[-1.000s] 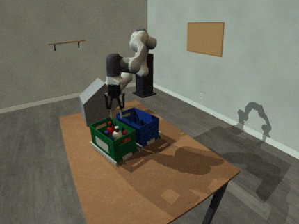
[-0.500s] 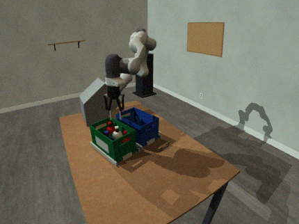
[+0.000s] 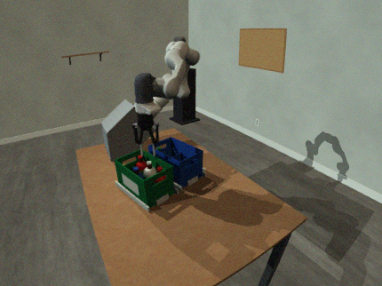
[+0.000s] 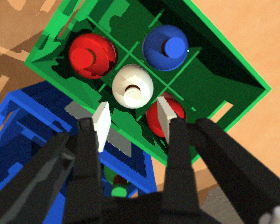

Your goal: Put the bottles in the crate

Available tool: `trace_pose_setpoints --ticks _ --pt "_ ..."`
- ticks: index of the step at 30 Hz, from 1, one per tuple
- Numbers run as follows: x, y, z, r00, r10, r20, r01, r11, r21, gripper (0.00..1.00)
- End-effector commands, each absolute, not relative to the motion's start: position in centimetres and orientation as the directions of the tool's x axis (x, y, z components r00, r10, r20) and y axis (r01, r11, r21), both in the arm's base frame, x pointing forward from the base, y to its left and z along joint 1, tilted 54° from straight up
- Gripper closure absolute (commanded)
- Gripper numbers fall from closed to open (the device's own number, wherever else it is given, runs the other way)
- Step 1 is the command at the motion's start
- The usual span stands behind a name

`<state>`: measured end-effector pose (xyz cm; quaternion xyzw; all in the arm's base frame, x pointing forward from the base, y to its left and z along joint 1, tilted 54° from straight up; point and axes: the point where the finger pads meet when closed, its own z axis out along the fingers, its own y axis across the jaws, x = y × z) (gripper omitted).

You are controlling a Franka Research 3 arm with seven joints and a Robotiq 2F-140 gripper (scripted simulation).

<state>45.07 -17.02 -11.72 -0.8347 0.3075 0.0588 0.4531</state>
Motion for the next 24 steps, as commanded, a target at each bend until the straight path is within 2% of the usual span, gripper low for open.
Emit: trace_pose_setpoints --ticks 1,24 --pt "45.3 -16.7 -12.0 0.802 -0.465 -0.375 -0.568 -0.4 -0.719 0.62" --pt "45.8 -14.6 -13.6 0.802 -0.465 -0.375 -0.568 -0.4 -0.719 0.62"
